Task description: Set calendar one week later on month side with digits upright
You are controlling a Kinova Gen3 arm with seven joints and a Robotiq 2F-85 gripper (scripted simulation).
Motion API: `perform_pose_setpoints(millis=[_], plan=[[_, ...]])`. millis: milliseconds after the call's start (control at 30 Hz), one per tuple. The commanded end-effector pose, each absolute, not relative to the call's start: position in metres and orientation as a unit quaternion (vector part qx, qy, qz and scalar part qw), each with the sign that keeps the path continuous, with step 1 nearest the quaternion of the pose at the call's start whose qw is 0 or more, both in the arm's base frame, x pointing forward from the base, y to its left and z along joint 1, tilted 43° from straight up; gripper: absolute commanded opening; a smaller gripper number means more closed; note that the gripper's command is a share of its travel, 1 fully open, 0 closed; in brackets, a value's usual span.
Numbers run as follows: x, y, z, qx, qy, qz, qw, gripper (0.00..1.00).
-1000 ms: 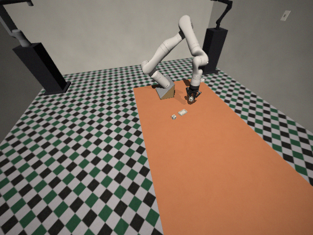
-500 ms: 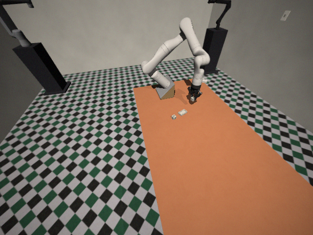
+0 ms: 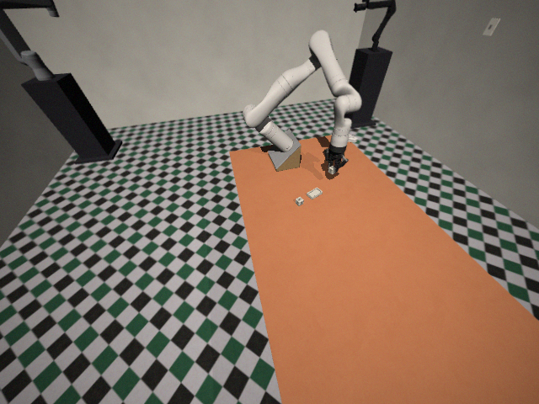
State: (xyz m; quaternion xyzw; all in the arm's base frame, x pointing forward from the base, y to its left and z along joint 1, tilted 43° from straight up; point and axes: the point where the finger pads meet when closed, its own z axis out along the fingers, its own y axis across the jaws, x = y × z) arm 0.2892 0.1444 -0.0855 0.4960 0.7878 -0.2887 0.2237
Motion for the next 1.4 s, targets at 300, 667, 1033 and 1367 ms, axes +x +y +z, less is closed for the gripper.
perform_pose_setpoints(millis=[300, 667, 1033, 1367], plan=[[0.29, 0.138, -0.093, 0.496, 0.787, -0.29, 0.223, 0.26], [0.292, 0.113, -0.12, 0.496, 0.787, -0.29, 0.223, 0.26], [0.294, 0.084, -0.152, 0.496, 0.787, -0.29, 0.223, 0.26], [0.294, 0.08, -0.156, 0.496, 0.787, -0.29, 0.223, 0.26]])
